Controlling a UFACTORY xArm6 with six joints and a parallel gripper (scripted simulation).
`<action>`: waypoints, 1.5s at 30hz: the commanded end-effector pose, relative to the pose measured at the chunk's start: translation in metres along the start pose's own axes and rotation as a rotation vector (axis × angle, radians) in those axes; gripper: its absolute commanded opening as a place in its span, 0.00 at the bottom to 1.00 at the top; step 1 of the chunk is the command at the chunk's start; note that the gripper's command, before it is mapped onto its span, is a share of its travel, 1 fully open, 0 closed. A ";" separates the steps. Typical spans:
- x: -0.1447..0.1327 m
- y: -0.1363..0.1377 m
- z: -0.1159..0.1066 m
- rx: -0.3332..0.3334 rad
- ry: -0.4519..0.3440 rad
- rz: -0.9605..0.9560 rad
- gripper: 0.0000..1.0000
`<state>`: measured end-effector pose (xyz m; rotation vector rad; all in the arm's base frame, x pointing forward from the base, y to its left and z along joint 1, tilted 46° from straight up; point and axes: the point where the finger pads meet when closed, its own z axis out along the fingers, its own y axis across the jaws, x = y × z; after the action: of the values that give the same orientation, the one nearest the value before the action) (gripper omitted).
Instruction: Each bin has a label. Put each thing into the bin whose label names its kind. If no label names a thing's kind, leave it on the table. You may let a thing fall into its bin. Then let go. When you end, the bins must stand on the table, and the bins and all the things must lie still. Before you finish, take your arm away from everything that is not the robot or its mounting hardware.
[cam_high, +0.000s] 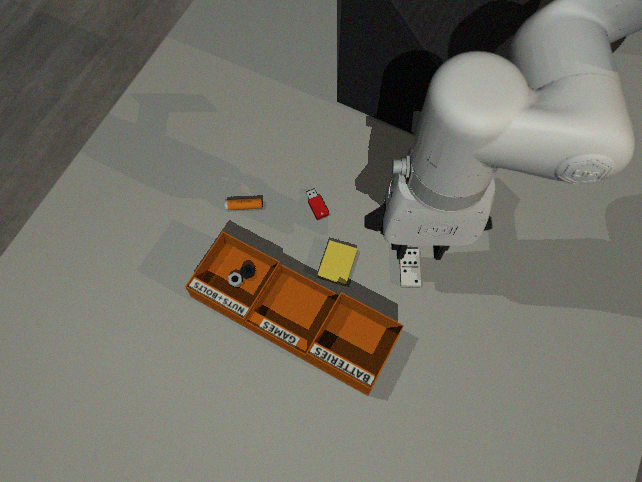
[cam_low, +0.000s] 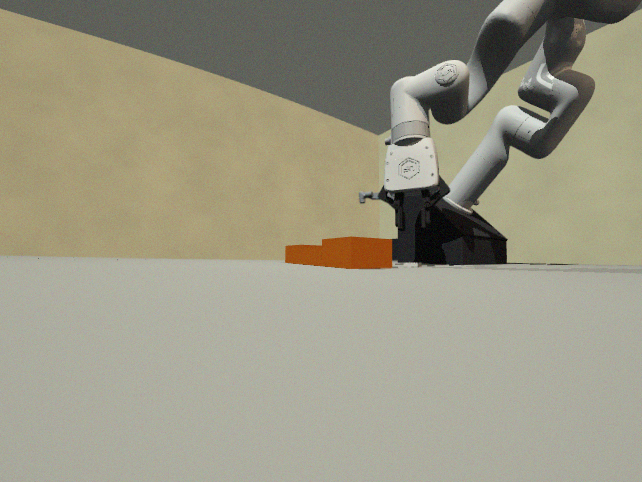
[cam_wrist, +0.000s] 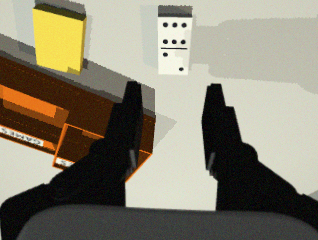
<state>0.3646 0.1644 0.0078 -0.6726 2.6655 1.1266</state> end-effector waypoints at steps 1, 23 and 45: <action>-0.001 0.000 0.011 0.001 -0.002 -0.001 0.41; -0.002 -0.001 0.055 0.001 -0.002 0.000 0.41; -0.001 0.000 0.066 0.001 -0.002 0.000 0.41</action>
<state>0.3633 0.2120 -0.0389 -0.6727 2.6657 1.1270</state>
